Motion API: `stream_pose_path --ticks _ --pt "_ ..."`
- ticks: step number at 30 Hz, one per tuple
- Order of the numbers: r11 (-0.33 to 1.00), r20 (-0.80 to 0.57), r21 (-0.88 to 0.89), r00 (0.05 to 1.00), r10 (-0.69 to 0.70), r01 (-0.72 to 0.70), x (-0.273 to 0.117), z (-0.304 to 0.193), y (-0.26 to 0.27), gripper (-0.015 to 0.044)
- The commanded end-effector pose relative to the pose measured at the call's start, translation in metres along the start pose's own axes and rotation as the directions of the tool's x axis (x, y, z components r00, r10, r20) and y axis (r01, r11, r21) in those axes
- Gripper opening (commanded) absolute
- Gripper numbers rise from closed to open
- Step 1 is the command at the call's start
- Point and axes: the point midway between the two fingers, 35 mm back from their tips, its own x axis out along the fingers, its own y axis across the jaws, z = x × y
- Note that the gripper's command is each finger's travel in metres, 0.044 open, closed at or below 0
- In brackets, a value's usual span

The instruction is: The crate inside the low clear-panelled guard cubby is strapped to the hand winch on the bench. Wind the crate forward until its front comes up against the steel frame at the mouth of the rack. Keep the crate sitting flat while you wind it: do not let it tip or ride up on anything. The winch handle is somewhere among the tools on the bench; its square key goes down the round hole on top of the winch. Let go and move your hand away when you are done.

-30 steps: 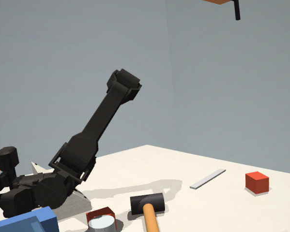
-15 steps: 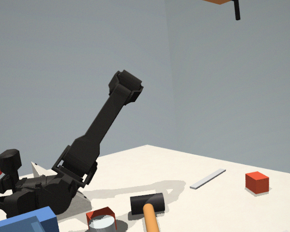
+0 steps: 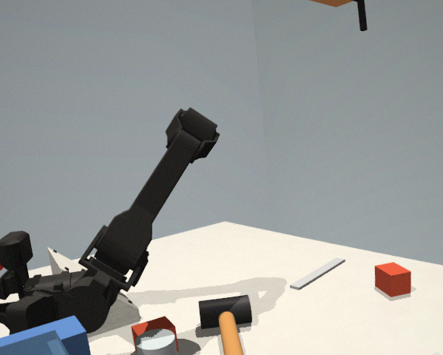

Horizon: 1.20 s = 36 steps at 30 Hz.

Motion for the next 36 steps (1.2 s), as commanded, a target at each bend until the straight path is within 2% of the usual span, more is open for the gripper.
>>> stream_pose_path --ticks 1,36 --pt "1.0 0.0 0.001 1.0 -0.001 0.001 0.0004 0.0007 0.0008 0.0" --pt "1.0 -0.002 0.001 1.0 -0.001 0.001 0.0013 0.0001 0.0076 0.0"
